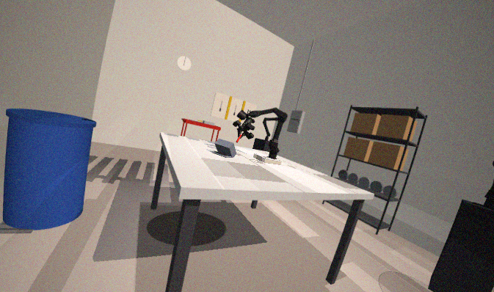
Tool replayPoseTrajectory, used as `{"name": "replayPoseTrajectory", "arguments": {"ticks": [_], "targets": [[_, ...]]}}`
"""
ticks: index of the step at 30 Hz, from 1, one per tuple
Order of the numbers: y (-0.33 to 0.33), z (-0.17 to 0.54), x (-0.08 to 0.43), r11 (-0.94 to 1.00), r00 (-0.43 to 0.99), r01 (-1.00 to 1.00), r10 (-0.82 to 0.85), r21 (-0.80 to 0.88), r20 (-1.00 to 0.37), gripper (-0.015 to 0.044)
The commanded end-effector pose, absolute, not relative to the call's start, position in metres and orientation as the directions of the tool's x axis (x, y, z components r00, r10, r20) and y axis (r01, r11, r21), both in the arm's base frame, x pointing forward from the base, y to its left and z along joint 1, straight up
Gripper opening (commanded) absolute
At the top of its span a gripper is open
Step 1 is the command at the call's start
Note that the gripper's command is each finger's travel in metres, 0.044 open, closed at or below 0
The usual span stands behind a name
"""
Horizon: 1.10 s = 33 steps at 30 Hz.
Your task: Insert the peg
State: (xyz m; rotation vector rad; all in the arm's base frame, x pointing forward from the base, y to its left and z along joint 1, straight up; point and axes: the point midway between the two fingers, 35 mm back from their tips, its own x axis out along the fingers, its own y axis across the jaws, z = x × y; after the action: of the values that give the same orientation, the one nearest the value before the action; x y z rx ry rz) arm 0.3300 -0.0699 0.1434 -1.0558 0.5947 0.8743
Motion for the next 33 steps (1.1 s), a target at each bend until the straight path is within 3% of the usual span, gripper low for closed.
{"name": "replayPoseTrajectory", "arguments": {"ticks": [1, 33], "targets": [[-0.073, 0.144, 0.328, 0.248, 0.553, -0.833, 0.324, -0.495, -0.768, 0.0000], [-0.094, 0.135, 0.342, 0.383, 0.639, -0.761, 0.304, -0.524, -0.707, 0.0000]]}}
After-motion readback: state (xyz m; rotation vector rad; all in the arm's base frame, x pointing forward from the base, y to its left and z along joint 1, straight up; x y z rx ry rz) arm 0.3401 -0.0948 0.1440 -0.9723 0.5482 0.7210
